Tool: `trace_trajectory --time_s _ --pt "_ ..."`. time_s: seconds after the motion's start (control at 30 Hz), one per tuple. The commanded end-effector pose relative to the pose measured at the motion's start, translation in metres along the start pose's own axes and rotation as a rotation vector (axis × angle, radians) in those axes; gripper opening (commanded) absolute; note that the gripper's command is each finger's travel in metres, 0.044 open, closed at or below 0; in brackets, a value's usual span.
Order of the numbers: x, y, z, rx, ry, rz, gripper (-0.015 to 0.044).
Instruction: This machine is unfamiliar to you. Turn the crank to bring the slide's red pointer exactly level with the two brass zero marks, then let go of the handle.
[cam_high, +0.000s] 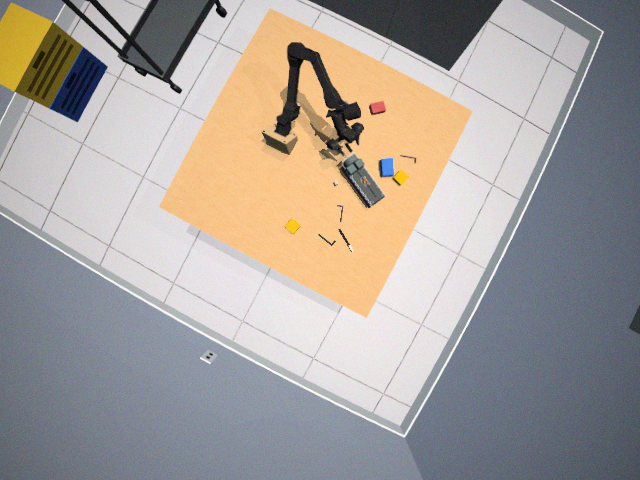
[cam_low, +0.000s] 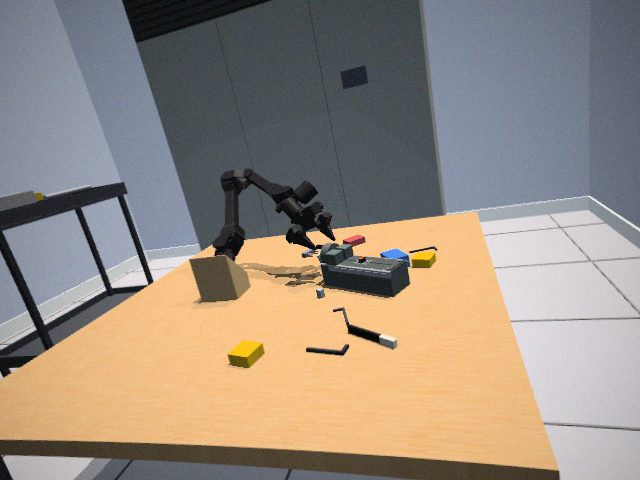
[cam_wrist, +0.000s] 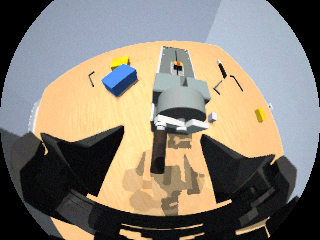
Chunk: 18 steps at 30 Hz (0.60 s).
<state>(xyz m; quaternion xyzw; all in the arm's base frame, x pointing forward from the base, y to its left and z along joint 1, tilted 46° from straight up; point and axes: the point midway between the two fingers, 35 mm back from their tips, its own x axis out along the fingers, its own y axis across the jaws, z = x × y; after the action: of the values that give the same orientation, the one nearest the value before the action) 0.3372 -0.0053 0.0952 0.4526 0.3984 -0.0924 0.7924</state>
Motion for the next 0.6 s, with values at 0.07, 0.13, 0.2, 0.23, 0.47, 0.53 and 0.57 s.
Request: trace_trajectory --time_s 0.07,0.13,0.2,0.23,0.47,0.53,0.57 --pt "-0.012 0.003 0.01 -0.006 -0.004 0.009 0.044" --pt "-0.017 0.003 0.018 -0.006 -0.004 0.007 0.044" --pt "-0.027 0.002 0.029 -0.006 -0.003 0.003 0.044" --pt "-0.032 0.002 0.034 -0.005 -0.003 0.002 0.044" --pt "-0.051 0.001 0.057 -0.007 -0.002 0.005 0.044" --pt "-0.045 0.0 0.065 -0.019 0.005 0.021 0.044" --pt "-0.042 -0.001 0.069 -0.025 0.008 0.031 0.044"
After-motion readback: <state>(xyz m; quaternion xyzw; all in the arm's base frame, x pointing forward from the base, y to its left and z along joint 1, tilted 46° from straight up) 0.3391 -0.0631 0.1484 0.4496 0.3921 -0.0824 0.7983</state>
